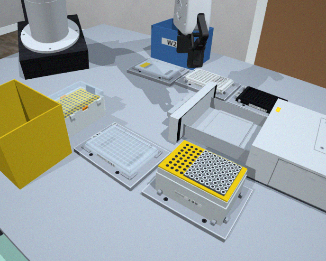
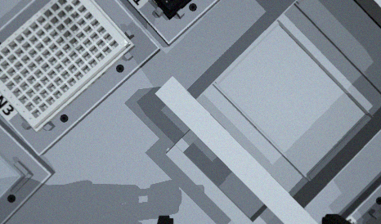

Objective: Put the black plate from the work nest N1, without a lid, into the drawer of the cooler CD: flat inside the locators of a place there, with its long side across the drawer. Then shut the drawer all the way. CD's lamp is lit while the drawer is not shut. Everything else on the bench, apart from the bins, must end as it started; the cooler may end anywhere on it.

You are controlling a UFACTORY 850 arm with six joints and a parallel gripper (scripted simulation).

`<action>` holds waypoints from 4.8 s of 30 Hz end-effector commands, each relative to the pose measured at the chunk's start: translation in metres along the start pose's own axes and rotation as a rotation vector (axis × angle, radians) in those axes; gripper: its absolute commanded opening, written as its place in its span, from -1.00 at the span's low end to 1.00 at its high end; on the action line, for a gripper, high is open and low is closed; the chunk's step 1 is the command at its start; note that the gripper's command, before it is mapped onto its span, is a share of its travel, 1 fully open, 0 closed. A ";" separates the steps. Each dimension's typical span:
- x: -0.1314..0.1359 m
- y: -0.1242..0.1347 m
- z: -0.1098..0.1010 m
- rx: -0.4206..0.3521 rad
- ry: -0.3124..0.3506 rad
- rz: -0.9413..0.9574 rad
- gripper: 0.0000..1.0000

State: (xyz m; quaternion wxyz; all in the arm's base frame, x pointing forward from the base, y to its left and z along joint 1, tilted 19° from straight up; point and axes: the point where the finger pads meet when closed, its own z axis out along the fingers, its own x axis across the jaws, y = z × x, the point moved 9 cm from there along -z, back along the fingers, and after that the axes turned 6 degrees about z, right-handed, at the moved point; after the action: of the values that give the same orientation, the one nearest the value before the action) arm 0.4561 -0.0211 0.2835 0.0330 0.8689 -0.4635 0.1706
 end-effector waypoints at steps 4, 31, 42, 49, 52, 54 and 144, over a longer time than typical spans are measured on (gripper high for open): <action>0.009 -0.008 0.010 0.000 -0.018 -0.315 0.76; 0.009 -0.008 0.010 0.004 -0.018 -0.778 0.76; 0.008 -0.008 0.020 0.004 -0.018 -0.779 0.76; 0.008 -0.008 0.032 0.004 -0.018 -0.779 0.76; 0.008 -0.008 0.037 0.004 -0.018 -0.779 0.76; 0.008 -0.008 0.040 0.004 -0.019 -0.779 0.76; -0.006 0.008 0.100 0.004 -0.019 -0.779 0.76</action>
State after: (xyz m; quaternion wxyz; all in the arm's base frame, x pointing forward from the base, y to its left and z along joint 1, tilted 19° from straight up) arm 0.4747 -0.0427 0.1872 0.0894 0.9816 -0.0991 0.1367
